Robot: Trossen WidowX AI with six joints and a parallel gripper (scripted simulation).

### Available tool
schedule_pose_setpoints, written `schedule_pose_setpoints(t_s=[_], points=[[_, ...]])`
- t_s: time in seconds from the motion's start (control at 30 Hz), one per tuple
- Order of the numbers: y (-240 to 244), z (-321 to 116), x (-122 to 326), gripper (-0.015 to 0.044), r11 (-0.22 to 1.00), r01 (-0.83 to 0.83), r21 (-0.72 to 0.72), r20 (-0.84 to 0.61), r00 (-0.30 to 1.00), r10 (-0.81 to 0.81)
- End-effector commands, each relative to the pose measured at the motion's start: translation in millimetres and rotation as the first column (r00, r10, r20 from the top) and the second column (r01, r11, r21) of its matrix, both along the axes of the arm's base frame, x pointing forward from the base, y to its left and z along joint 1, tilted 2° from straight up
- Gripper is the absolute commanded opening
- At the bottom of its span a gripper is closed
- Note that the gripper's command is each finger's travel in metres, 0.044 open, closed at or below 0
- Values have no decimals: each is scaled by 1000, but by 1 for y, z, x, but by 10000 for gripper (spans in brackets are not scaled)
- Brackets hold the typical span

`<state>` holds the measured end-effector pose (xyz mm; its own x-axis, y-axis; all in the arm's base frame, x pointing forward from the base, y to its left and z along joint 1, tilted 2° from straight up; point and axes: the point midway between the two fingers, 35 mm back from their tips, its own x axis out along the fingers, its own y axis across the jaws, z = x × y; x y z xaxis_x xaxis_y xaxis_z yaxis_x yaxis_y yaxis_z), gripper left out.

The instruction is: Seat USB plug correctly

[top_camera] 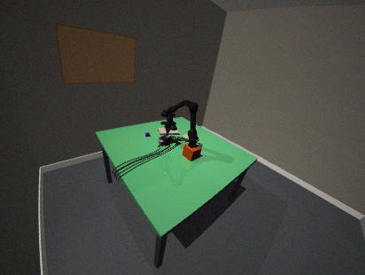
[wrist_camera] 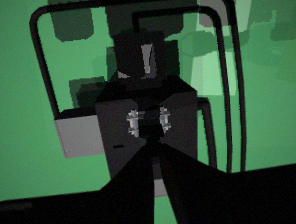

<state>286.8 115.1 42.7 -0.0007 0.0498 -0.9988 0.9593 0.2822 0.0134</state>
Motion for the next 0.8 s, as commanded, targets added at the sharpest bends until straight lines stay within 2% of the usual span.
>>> schedule_pose_setpoints(t_s=[0.0, 0.77], points=[[0, -1, 0, 0, 1000, -6, 4, -2, 1000, 6], [0, -4, 0, 0, 1000, -6, 4, -2, 1000, 6]])
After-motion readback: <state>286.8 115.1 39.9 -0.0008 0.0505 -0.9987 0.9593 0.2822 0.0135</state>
